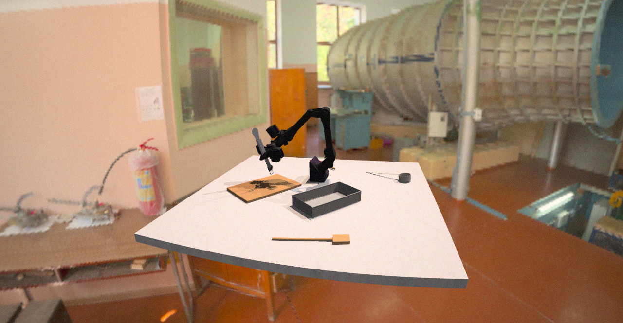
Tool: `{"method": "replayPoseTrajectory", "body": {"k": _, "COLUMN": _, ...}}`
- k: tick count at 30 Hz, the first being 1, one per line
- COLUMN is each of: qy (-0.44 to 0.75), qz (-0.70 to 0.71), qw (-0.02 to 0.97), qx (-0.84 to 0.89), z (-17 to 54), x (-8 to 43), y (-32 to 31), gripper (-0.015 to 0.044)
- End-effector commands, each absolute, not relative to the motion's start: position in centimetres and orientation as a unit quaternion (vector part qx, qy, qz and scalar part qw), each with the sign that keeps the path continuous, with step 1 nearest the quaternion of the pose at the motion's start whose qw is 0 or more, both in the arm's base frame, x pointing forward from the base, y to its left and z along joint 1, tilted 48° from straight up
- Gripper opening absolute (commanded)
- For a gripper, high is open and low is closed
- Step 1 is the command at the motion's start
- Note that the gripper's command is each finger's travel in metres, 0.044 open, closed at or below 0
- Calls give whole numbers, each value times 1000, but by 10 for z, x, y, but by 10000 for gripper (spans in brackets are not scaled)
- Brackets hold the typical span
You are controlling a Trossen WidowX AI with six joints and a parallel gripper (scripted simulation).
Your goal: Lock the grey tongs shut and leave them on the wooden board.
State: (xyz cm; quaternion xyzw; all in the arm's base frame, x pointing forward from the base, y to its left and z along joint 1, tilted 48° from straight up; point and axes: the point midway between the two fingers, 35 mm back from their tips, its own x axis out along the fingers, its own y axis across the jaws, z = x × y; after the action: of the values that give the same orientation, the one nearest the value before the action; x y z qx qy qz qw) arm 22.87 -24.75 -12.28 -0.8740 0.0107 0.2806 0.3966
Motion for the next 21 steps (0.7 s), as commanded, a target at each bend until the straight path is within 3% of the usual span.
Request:
{"method": "replayPoseTrajectory", "body": {"k": 1, "qy": 8, "qz": 304, "qw": 388, "qx": -870, "z": -129, "x": 235, "y": -257, "gripper": -150}}
{"method": "replayPoseTrajectory", "body": {"k": 21, "qy": -25, "qz": 436, "qw": 390, "qx": -811, "z": -156, "x": 253, "y": -270, "gripper": -150}}
